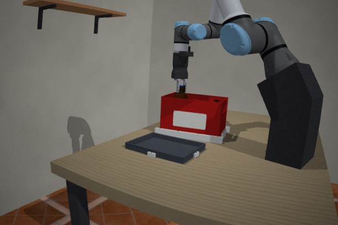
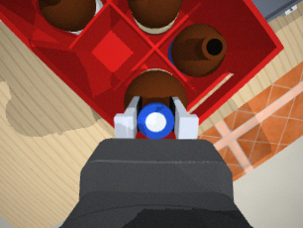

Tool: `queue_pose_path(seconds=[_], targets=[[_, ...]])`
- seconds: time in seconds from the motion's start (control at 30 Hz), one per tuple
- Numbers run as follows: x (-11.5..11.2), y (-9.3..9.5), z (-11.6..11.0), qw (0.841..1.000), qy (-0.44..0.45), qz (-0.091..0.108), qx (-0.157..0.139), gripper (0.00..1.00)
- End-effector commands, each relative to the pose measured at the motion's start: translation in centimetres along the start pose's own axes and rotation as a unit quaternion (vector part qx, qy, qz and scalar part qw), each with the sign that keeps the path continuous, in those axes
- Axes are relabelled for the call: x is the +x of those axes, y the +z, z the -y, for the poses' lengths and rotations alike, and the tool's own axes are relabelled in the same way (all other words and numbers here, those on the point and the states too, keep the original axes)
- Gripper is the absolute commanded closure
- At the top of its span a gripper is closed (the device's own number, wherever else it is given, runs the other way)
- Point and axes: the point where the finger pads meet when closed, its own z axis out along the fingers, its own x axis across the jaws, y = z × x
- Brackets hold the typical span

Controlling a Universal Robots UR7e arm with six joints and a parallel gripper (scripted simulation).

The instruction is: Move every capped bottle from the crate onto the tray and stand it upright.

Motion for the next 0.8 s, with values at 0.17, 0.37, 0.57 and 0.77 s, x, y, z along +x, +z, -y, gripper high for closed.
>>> queue_pose_path(seconds=[0.17,0.37,0.57,0.77], targets=[[-0.2,-3.4,0.1,1.0,0.001,0.0,0.002,1.0],[-0.1,-3.9,0.1,1.0,0.0,0.0,-0.001,1.0],[-0.2,-5.9,0.1,1.0,0.001,0.0,0.001,1.0],[-0.3,-7.2,0.1,1.0,0.001,0.0,0.002,1.0]])
